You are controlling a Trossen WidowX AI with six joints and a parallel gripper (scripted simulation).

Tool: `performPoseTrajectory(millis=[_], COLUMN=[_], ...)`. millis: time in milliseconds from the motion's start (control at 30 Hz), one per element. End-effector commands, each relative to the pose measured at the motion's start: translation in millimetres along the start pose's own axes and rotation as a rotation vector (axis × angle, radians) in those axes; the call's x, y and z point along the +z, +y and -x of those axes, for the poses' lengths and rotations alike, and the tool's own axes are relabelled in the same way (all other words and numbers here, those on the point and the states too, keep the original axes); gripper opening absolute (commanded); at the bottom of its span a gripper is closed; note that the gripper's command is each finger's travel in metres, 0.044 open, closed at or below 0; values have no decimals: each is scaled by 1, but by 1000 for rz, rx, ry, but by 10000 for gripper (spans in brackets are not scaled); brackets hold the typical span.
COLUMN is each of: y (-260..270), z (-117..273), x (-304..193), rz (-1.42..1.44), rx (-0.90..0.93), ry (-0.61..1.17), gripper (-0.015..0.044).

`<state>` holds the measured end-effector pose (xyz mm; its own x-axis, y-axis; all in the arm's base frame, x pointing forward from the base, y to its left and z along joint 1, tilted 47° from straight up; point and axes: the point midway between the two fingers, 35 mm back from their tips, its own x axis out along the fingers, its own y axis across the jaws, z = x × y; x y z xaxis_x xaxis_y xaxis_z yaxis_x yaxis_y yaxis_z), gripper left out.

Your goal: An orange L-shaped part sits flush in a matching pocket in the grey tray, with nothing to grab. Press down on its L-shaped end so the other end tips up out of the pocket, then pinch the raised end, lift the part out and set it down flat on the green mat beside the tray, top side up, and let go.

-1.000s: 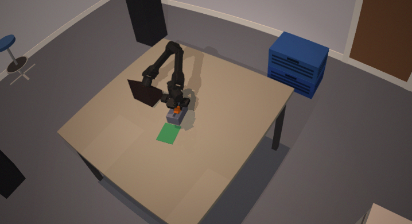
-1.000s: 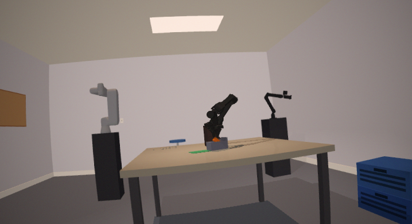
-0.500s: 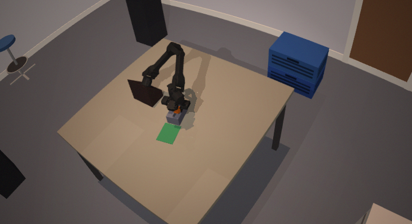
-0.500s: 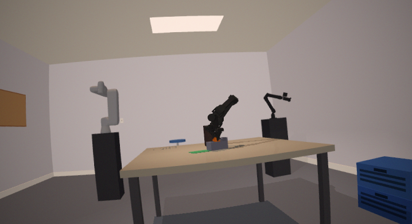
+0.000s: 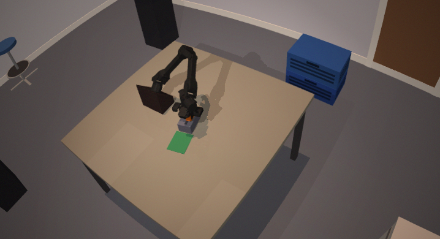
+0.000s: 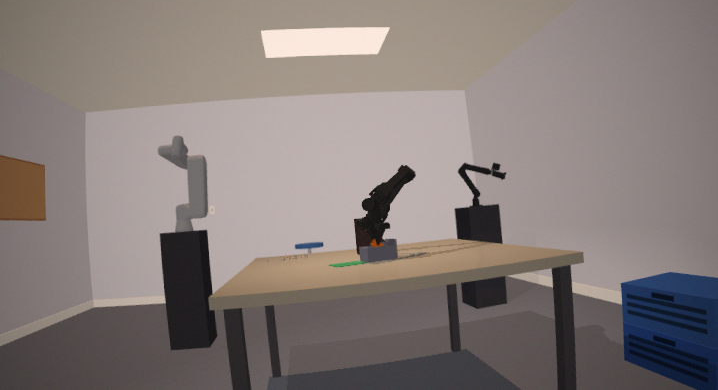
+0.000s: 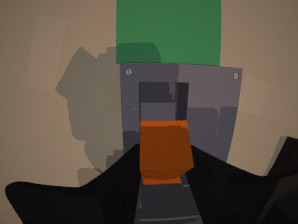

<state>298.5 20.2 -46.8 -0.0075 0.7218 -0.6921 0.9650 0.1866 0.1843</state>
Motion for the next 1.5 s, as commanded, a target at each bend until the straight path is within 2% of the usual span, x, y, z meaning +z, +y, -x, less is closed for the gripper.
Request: performPoseTrajectory(millis=[0, 67, 100, 1467], y=[0, 0, 0, -1], z=[0, 0, 0, 56], x=[0, 0, 0, 0], rz=[1, 1, 1, -5], rx=[-1, -1, -1, -4], ry=[0, 0, 0, 4], gripper=[56, 3, 0, 0])
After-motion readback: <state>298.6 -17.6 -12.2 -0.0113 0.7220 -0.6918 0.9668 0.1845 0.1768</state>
